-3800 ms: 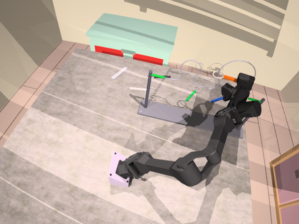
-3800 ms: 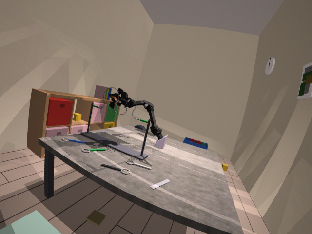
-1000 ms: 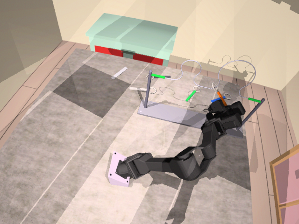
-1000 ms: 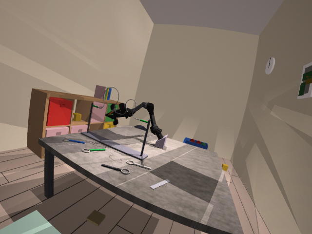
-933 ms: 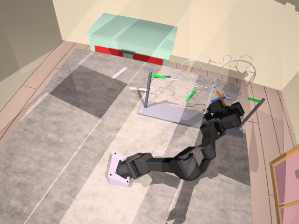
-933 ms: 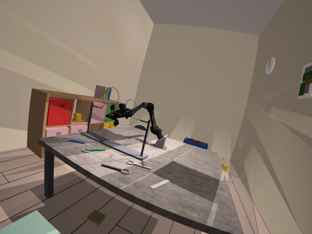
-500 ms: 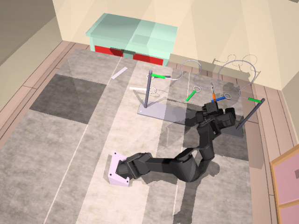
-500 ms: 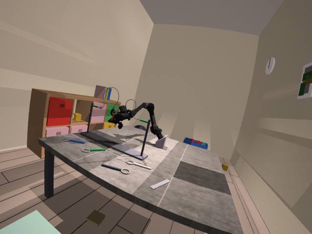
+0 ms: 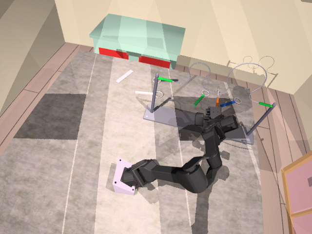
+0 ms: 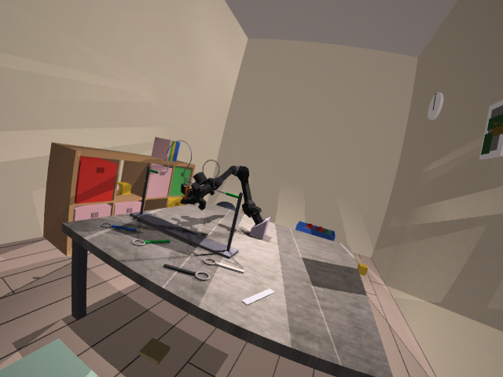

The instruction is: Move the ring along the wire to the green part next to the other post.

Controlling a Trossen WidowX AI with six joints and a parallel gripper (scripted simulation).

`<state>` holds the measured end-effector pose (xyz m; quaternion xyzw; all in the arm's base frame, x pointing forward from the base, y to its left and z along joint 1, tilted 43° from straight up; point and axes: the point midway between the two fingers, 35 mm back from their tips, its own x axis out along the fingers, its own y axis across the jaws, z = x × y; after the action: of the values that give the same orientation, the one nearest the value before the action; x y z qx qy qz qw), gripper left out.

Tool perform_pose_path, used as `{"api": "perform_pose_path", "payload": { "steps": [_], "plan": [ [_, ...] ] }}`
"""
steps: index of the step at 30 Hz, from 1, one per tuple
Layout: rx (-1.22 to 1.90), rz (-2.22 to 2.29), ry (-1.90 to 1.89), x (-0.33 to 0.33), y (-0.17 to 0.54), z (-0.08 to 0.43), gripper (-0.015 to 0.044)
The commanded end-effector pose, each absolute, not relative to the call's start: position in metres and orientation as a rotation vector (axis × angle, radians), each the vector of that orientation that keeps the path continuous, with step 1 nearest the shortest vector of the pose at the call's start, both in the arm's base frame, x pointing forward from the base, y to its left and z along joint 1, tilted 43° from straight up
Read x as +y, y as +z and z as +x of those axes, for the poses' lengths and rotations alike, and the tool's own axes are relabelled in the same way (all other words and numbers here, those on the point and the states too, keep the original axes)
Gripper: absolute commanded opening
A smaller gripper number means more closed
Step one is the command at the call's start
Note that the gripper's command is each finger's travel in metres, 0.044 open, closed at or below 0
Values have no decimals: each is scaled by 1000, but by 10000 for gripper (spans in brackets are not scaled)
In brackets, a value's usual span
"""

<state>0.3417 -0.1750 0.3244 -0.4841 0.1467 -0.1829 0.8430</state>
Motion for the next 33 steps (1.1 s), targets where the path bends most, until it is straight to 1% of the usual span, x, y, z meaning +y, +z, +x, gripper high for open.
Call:
{"api": "perform_pose_path", "payload": {
  "steps": [1,13,33],
  "plan": [
    [316,-950,-371,-167,317,341,-150],
    [337,-811,-328,-148,295,342,-150],
    [346,-738,-305,-128,275,343,-150]
  ]
}}
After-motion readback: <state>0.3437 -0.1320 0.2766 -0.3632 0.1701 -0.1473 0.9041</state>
